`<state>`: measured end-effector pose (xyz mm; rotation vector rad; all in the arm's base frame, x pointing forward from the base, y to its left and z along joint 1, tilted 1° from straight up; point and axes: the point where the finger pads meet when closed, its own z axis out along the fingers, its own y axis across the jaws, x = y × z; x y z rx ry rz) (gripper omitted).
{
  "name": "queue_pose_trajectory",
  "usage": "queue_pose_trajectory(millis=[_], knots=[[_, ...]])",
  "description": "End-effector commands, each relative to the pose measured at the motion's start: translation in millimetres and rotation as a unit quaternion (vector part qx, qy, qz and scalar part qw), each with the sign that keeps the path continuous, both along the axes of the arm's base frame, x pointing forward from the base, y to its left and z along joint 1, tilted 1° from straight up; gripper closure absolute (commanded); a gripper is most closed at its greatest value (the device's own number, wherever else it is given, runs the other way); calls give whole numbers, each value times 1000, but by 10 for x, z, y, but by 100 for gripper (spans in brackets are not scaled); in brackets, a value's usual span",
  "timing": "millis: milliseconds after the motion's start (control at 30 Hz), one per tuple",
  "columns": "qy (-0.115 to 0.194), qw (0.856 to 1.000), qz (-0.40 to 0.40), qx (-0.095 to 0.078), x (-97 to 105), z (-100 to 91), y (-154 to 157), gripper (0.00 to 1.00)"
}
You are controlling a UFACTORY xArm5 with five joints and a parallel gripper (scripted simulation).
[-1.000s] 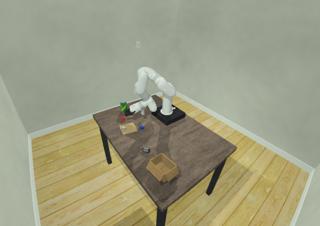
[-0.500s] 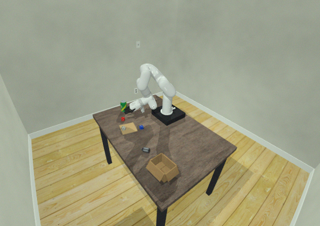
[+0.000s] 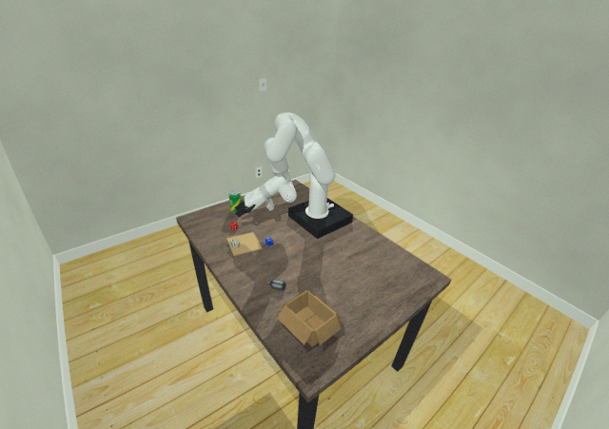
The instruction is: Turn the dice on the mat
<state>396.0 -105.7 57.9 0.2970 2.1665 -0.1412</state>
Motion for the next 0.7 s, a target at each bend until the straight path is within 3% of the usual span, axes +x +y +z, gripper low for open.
queue_pose_trajectory(millis=[0,167,233,300,433,667], knots=[[55,998,0,14,65,30,-18,53],[131,991,1,34,133,78,-36,53],[131,991,1,34,133,78,-36,53],[166,985,1,43,177,91,-48,53],[201,978,1,52,204,125,-56,53],[296,952,3,77,305,174,-83,53]])
